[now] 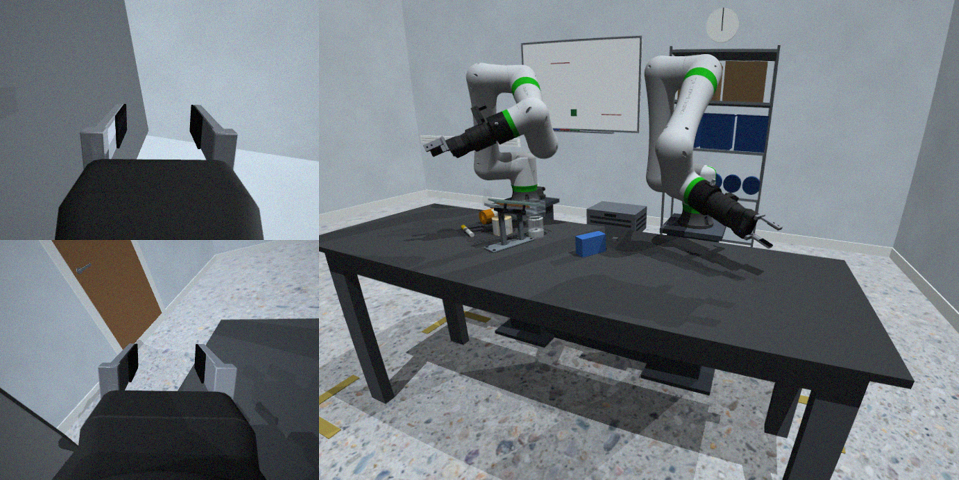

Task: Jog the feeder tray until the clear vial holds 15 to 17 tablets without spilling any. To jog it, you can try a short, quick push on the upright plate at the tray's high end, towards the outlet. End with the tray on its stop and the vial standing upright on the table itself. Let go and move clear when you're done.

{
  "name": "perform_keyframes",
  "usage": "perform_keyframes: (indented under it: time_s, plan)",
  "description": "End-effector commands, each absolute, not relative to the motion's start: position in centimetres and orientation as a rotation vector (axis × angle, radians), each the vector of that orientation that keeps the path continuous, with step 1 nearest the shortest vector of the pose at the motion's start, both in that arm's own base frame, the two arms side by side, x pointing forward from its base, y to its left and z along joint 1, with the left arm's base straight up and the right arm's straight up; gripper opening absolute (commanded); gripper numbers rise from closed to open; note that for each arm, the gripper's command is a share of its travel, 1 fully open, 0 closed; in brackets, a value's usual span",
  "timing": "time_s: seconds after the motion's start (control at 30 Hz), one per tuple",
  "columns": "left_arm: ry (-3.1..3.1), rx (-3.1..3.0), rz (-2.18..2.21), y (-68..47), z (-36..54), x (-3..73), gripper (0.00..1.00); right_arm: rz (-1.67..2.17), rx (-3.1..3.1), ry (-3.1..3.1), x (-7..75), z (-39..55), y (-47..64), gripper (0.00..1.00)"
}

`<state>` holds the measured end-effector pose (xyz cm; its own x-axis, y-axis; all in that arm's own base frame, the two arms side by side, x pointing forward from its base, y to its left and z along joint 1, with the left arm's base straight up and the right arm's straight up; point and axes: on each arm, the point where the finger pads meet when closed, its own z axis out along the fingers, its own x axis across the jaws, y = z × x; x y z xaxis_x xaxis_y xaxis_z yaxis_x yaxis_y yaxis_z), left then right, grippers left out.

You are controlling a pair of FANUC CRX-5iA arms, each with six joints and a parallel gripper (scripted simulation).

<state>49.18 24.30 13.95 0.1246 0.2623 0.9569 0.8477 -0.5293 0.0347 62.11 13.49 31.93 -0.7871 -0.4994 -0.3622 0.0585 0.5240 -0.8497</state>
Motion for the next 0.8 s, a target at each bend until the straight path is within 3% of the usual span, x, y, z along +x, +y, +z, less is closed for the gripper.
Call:
perform_keyframes:
  time_s: [0.0,0.53,0.57,0.77]
  plan:
    - [-1.070,-1.870,-1.421,24.31,14.06,49.23,1.00,-1.245,-0.355,2.180,62.12,32.08,13.50,1.00]
    - [-1.070,-1.870,-1.421,24.31,14.06,49.23,1.00,-1.245,-0.355,2.180,62.12,32.08,13.50,1.00]
    - [-1.070,-1.870,-1.421,24.31,14.06,49.23,1.00,-1.245,-0.355,2.180,62.12,32.08,13.49,0.00]
    - [-1.093,-1.854,-1.404,24.97,14.07,48.74,1.00,-1.260,-0.383,2.302,62.61,32.27,12.78,0.00]
